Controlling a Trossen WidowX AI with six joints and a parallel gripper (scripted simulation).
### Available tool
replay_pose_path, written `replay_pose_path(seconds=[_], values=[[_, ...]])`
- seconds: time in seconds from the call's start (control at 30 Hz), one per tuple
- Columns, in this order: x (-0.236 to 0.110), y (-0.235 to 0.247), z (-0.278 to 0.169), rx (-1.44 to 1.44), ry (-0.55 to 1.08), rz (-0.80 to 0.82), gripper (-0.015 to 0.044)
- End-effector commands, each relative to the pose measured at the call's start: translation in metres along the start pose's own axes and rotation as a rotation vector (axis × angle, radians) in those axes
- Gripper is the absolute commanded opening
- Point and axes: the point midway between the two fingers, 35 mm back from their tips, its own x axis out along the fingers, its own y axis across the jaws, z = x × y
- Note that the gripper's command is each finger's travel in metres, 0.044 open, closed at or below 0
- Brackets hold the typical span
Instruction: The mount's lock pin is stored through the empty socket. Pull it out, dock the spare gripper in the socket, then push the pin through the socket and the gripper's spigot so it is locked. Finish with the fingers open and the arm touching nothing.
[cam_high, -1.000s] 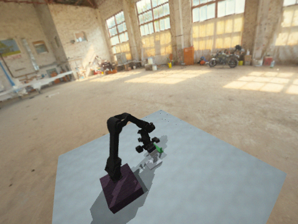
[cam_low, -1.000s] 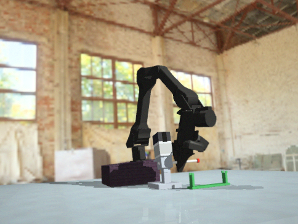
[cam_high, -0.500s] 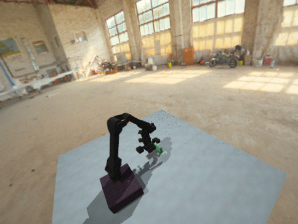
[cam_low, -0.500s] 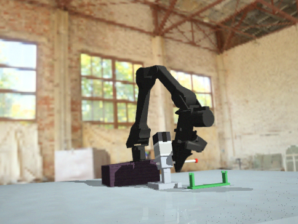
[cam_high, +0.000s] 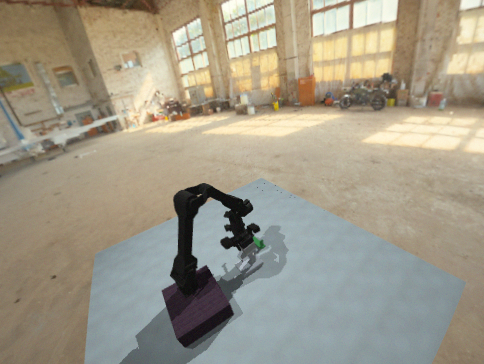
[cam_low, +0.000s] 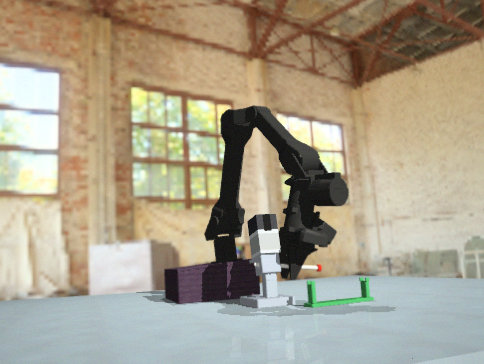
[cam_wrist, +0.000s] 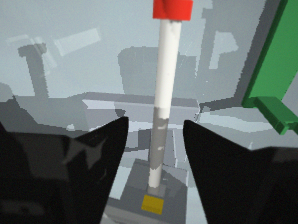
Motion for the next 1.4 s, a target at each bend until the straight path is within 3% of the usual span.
replay_pose_path(seconds=[0.0, 1.37], values=[[-0.009, 0.000, 0.004, 0.001, -0.002, -0.003, 0.0200], [-0.096, 0.016, 0.037, -0.033, 0.057, 0.044, 0.0200]])
